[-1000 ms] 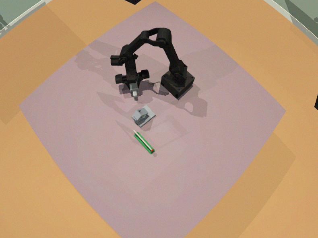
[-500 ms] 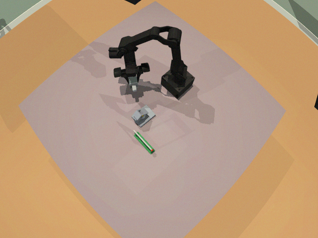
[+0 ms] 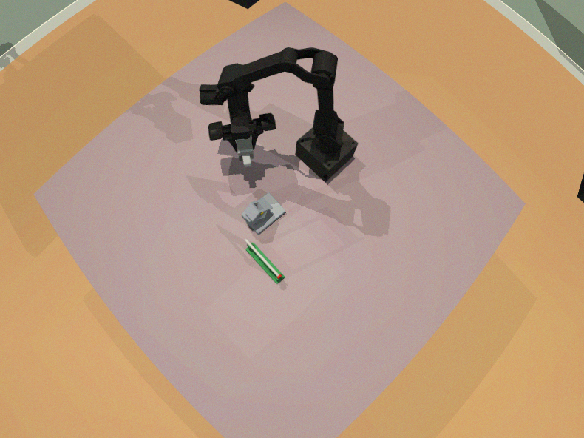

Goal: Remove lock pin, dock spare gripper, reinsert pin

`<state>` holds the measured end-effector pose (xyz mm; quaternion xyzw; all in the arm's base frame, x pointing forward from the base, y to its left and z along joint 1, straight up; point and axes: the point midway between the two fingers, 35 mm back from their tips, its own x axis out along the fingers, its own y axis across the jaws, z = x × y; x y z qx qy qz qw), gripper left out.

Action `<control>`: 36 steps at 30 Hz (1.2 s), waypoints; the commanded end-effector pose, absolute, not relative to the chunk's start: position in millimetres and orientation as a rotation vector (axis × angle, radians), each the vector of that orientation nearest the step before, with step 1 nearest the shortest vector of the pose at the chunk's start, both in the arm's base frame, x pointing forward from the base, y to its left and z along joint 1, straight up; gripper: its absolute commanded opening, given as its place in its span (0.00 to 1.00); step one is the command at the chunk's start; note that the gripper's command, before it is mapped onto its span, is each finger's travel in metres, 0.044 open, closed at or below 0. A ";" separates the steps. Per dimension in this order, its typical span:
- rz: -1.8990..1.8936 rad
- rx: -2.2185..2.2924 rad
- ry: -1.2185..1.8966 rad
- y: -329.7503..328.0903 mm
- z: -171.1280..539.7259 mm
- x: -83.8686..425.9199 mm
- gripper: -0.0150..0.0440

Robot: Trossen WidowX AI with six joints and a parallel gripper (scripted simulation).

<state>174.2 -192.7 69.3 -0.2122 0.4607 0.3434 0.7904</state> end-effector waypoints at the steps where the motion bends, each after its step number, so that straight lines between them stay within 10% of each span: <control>1: 0.739 -0.442 1.001 -190.2 69.2 176.5 0.25; 36: 0.557 -0.072 1.429 -120.7 78.1 211.9 0.25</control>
